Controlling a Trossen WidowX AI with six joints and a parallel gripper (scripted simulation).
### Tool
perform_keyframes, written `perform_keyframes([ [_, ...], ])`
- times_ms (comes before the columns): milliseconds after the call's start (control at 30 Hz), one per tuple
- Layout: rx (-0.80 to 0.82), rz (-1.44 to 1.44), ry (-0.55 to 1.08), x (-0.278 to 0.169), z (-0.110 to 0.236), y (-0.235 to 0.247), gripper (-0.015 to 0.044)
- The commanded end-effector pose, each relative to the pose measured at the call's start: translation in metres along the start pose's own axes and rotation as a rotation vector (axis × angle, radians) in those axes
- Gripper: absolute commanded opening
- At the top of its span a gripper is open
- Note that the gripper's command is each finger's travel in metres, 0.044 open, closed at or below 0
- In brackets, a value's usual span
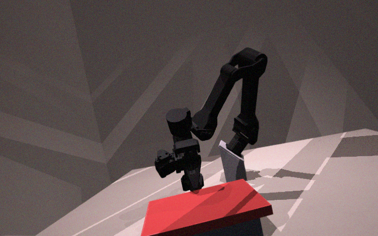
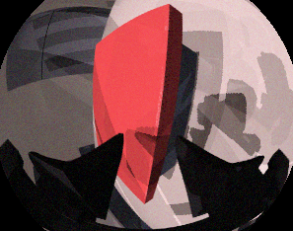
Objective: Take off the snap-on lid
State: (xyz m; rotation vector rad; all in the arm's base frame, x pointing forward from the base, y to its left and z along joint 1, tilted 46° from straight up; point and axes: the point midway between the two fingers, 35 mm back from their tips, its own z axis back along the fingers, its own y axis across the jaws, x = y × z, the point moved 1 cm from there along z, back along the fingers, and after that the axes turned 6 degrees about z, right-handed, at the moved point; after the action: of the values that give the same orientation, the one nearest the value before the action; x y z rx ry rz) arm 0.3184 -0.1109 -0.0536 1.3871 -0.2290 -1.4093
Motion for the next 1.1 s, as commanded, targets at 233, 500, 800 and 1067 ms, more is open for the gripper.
perform_keyframes([
  [233,-0.001,-0.013,0.001,-0.0025,-0.0044,-0.0027,0.0149],
  [500,-0.001,-0.013,0.001,-0.0025,-0.0044,-0.0027,0.0076],
  [800,0.001,-0.010,0.005,-0.0027,-0.0037,-0.0016,0.0000],
  [1067,0.001,-0.010,0.005,-0.0026,-0.0026,-0.0004,0.0000],
])
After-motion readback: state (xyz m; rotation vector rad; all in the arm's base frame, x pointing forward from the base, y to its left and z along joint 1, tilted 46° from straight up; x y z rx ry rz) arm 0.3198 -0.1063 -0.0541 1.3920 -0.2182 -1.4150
